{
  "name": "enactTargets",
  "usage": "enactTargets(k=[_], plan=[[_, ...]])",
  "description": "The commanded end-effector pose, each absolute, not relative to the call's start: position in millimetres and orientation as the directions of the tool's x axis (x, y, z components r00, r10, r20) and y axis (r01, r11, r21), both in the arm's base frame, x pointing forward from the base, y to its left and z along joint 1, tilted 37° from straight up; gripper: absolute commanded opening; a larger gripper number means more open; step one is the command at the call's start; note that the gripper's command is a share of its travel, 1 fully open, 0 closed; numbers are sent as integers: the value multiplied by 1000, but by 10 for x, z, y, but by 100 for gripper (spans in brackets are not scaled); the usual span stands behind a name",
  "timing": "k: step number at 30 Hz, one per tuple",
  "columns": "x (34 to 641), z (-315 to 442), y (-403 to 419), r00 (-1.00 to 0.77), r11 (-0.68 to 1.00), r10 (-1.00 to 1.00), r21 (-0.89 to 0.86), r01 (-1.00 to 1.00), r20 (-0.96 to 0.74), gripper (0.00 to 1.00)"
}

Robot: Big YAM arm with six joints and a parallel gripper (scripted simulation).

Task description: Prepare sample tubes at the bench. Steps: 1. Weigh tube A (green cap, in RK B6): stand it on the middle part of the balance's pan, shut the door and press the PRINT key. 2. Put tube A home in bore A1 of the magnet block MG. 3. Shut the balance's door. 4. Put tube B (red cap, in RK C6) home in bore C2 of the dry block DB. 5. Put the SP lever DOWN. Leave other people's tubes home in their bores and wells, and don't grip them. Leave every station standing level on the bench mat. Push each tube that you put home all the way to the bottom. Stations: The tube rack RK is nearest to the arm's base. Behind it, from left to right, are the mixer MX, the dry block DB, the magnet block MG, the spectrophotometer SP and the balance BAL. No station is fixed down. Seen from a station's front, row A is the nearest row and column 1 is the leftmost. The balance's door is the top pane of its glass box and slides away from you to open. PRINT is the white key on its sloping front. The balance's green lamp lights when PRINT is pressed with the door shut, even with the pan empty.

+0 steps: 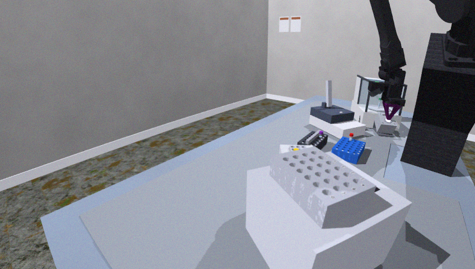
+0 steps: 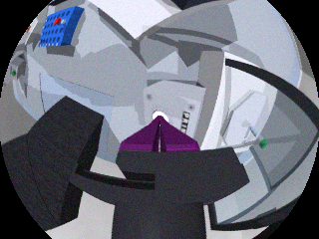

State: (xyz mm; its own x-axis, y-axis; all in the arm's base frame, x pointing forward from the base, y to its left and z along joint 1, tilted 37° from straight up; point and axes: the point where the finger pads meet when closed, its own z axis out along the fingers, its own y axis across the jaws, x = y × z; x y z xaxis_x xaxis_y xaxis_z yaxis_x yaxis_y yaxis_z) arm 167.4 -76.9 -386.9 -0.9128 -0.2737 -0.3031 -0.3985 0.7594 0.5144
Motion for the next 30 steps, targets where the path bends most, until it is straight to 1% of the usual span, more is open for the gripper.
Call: enactTargets(k=[1, 11, 13, 17, 20, 21, 23, 30], plan=[[1697, -3992, -676, -909, 754, -282, 516, -407, -307, 0], [1635, -3885, -663, -906, 735, -291, 534, -417, -306, 0], [1704, -3785, -842, -908, 759, -274, 510, -406, -316, 0], [1726, -3757, -937, -908, 765, -276, 500, -407, -317, 0], [1706, -3734, -926, -909, 763, -275, 504, -405, -314, 0], [1571, -3762, -761, -916, 745, -265, 540, -392, -300, 0], [1676, -3679, -925, -910, 760, -273, 510, -403, -312, 0], [1663, -3585, -994, -910, 760, -273, 510, -403, -312, 0]])
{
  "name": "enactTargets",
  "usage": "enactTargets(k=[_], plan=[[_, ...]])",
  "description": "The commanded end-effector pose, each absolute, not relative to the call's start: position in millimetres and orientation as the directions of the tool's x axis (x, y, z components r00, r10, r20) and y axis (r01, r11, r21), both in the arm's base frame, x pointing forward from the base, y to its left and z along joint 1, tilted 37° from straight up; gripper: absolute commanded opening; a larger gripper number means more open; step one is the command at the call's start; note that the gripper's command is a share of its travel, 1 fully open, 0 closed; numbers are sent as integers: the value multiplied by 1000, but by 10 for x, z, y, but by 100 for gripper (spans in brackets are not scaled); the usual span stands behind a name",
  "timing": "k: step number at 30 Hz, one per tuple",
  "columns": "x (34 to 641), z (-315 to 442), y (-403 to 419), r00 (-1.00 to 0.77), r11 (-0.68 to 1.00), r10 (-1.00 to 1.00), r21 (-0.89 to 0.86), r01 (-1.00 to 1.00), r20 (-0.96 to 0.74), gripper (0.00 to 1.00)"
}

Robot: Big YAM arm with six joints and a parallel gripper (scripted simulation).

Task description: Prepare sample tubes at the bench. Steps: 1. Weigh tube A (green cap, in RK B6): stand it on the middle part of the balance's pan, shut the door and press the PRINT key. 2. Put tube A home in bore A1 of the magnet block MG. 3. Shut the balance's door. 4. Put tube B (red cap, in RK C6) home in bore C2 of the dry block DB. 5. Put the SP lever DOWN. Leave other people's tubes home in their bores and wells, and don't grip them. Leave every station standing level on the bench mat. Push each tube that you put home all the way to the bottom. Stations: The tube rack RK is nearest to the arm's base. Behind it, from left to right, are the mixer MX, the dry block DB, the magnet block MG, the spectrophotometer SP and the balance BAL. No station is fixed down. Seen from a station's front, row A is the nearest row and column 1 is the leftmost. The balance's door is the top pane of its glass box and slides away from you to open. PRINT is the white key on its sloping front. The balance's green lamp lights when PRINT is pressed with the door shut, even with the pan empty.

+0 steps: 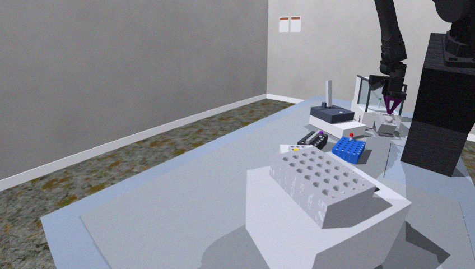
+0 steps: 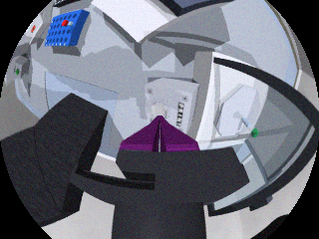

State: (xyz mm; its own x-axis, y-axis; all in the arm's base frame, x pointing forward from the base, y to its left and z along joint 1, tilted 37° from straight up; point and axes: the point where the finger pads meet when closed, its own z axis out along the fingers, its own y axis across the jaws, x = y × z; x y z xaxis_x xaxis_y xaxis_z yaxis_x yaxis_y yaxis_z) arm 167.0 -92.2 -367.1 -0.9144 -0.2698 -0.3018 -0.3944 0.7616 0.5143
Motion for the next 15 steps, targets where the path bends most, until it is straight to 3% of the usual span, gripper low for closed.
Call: enactTargets(k=[1, 15], plan=[[1661, -3572, -1004, -910, 760, -274, 510, -403, -312, 0], [1652, -3420, -1141, -909, 762, -275, 506, -404, -313, 0]])
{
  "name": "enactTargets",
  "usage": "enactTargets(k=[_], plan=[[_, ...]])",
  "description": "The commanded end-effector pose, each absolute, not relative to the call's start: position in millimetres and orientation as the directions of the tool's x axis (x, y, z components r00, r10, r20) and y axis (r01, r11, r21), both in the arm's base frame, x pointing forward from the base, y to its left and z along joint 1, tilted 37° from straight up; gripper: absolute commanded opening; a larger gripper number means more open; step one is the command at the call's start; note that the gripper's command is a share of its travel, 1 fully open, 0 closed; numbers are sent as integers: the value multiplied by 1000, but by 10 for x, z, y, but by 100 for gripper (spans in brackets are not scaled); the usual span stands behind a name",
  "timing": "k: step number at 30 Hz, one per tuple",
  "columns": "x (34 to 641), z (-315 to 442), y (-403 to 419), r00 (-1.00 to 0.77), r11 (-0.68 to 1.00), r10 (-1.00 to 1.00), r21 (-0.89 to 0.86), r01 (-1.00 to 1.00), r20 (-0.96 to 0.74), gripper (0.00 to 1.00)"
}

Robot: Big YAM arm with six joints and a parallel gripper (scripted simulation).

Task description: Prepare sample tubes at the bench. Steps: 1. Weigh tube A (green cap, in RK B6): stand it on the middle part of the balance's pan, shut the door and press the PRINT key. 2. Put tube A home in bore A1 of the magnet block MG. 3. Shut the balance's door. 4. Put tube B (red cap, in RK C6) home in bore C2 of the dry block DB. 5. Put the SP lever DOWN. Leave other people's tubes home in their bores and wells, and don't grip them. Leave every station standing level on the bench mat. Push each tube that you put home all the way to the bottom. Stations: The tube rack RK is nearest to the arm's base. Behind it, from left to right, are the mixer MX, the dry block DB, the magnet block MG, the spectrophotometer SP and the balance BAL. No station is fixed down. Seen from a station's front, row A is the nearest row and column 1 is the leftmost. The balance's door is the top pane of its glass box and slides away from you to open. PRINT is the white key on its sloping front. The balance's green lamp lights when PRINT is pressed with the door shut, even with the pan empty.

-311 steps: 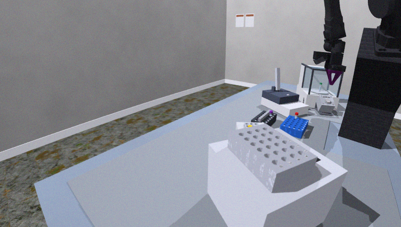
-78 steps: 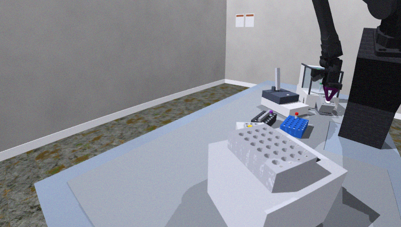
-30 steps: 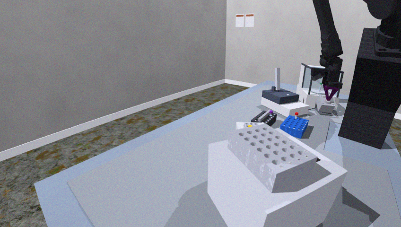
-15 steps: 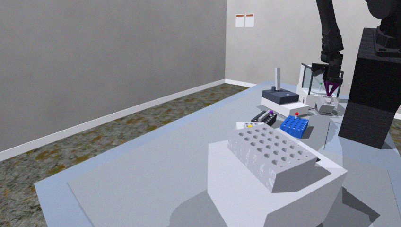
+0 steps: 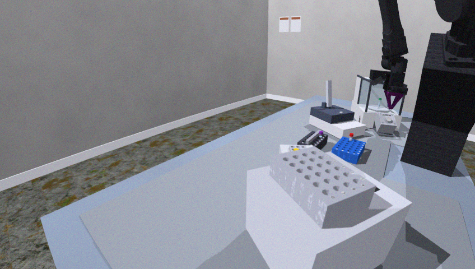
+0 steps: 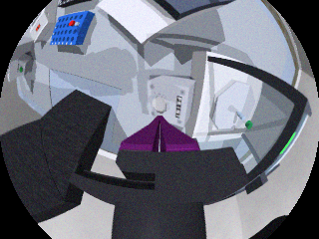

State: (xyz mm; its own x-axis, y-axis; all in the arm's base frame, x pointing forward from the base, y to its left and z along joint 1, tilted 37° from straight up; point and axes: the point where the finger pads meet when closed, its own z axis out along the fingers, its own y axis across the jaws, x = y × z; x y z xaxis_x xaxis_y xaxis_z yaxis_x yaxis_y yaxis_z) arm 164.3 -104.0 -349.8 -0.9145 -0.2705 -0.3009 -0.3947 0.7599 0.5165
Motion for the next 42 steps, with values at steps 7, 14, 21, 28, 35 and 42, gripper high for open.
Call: enactTargets(k=[7, 14, 21, 28, 35, 42], plan=[[1603, -3333, -1157, -911, 757, -272, 517, -401, -309, 0], [1624, -3256, -1252, -909, 761, -275, 507, -404, -312, 0], [1603, -3158, -1309, -910, 760, -274, 509, -403, -311, 0], [1610, -3101, -1384, -909, 763, -276, 505, -405, -312, 0], [1554, -3150, -1258, -910, 742, -279, 533, -407, -306, 0], [1575, -3136, -1283, -909, 745, -282, 526, -410, -308, 0]])
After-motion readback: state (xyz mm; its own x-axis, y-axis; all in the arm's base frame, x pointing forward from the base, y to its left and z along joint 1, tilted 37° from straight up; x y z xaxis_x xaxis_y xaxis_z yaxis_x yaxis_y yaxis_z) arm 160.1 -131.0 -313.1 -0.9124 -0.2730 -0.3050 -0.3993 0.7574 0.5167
